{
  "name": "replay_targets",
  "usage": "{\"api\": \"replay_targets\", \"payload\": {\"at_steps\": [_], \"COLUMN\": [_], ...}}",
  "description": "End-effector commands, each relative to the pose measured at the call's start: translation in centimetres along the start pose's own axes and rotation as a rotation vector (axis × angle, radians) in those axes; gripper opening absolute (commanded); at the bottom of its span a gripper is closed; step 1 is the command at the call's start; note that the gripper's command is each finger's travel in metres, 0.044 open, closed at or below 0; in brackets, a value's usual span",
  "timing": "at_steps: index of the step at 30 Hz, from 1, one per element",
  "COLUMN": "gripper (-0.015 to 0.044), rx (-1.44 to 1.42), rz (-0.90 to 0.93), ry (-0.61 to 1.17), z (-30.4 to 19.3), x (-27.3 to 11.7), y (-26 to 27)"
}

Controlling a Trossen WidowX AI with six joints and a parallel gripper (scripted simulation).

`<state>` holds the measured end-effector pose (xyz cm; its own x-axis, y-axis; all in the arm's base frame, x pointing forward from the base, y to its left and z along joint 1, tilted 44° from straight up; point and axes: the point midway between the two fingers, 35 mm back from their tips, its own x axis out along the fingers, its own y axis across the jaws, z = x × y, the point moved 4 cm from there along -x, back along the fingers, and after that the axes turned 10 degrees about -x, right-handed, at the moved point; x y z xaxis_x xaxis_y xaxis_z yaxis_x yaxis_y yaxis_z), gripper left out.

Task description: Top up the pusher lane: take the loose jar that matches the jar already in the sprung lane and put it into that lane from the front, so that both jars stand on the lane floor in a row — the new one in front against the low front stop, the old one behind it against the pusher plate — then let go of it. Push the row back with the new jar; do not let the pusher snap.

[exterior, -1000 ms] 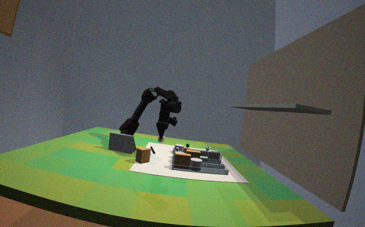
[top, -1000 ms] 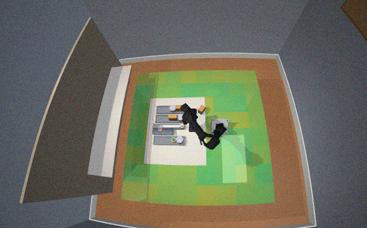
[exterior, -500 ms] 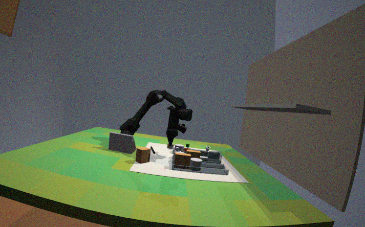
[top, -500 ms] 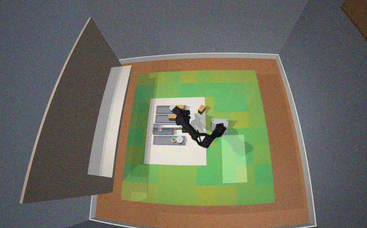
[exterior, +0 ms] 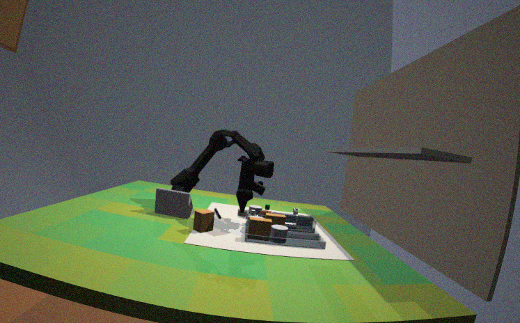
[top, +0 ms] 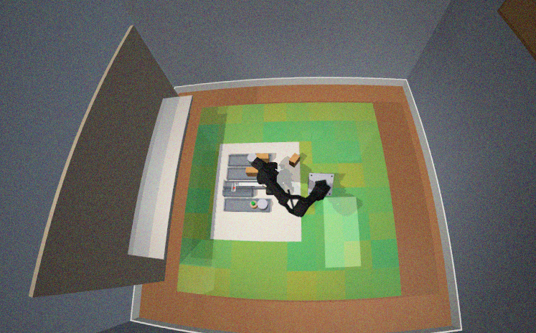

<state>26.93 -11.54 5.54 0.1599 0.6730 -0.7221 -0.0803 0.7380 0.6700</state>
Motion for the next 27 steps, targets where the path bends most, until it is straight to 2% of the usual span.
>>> {"api": "replay_targets", "payload": {"at_steps": [1,27], "gripper": [0.0000,0.0000], "rx": [0.004,0.004], "rz": [0.002,0.001], "ry": [-0.007,-0.007], "z": [0.2,1.2], "x": [0.0,0.0], "y": [0.0,-0.2]}}
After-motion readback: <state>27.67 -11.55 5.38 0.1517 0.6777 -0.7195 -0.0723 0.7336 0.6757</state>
